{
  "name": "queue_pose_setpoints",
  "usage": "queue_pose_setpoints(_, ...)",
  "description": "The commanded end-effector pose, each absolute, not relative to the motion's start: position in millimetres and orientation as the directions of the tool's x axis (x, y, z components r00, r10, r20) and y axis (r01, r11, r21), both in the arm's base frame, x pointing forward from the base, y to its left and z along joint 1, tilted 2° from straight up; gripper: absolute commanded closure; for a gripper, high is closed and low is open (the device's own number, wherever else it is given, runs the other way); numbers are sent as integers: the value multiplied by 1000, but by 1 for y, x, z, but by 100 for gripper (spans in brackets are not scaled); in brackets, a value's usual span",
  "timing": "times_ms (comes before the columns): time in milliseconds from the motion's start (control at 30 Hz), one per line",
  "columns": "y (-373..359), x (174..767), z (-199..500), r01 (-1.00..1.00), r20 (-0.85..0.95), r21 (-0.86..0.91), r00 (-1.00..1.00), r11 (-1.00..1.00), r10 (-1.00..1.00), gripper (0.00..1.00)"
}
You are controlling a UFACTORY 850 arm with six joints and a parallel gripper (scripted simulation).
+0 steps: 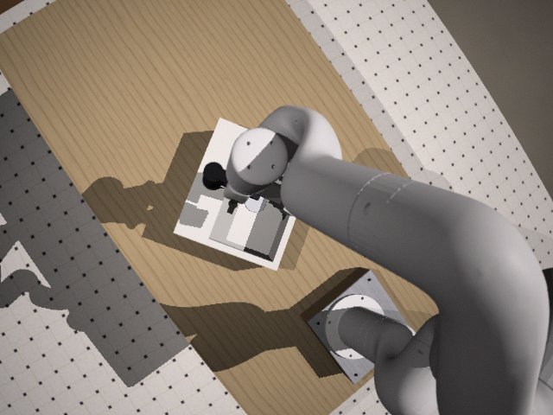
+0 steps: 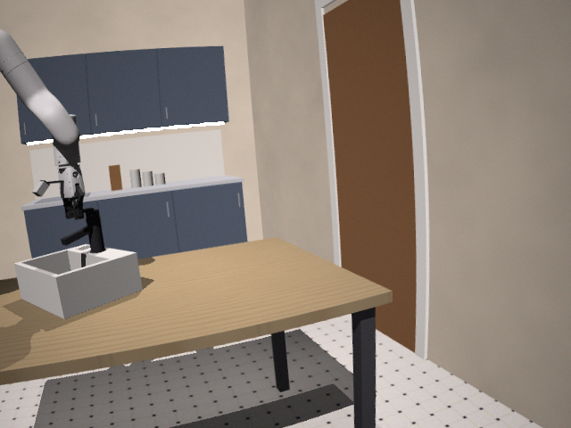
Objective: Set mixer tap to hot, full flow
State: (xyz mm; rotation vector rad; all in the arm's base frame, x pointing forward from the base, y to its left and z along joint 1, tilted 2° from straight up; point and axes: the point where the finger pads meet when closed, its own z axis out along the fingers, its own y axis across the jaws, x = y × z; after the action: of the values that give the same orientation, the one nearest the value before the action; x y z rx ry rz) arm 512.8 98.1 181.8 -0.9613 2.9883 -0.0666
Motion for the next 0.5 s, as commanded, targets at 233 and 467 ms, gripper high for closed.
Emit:
queue_pose_setpoints(233, 98, 514, 182, -583, 9, -42, -812, 812, -583, 35)
queue_pose_setpoints(467, 98, 514, 182, -583, 9, -42, -812, 812, -583, 100)
